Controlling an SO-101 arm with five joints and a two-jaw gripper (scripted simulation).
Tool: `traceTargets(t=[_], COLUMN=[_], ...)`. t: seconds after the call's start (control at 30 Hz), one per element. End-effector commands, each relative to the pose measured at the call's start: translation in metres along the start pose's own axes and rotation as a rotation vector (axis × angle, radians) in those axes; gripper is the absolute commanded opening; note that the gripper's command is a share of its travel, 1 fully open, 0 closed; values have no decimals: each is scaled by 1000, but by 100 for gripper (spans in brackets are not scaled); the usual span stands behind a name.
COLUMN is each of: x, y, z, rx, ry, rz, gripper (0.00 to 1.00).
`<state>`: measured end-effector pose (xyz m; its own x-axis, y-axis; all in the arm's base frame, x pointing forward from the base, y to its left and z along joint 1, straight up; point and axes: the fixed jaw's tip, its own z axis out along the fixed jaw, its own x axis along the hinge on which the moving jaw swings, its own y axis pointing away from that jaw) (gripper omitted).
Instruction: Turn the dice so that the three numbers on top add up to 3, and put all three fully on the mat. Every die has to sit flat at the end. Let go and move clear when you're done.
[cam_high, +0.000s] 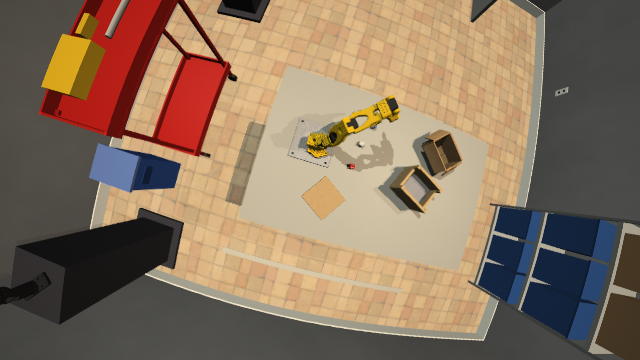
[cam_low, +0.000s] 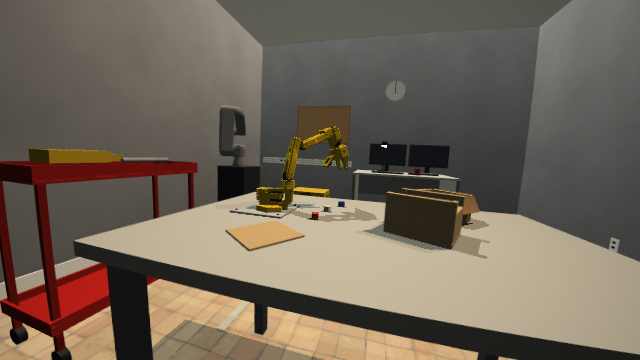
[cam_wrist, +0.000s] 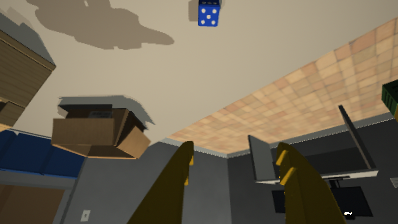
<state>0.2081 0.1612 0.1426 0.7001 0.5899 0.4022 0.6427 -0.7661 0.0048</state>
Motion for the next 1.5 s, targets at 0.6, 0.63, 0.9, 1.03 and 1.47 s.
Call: traceTargets(t=[0.6,0.63,0.9,1.03,1.47], x=[7,7,7,7,6], y=[3,3,3,2,1], z=[-32,-32,-32,-32,-31], rx=[-5,-5,-2,1,15], ry=[137,137,136,136,134], rz=[10,13,45,83,265], gripper=[28,28,28,28,28])
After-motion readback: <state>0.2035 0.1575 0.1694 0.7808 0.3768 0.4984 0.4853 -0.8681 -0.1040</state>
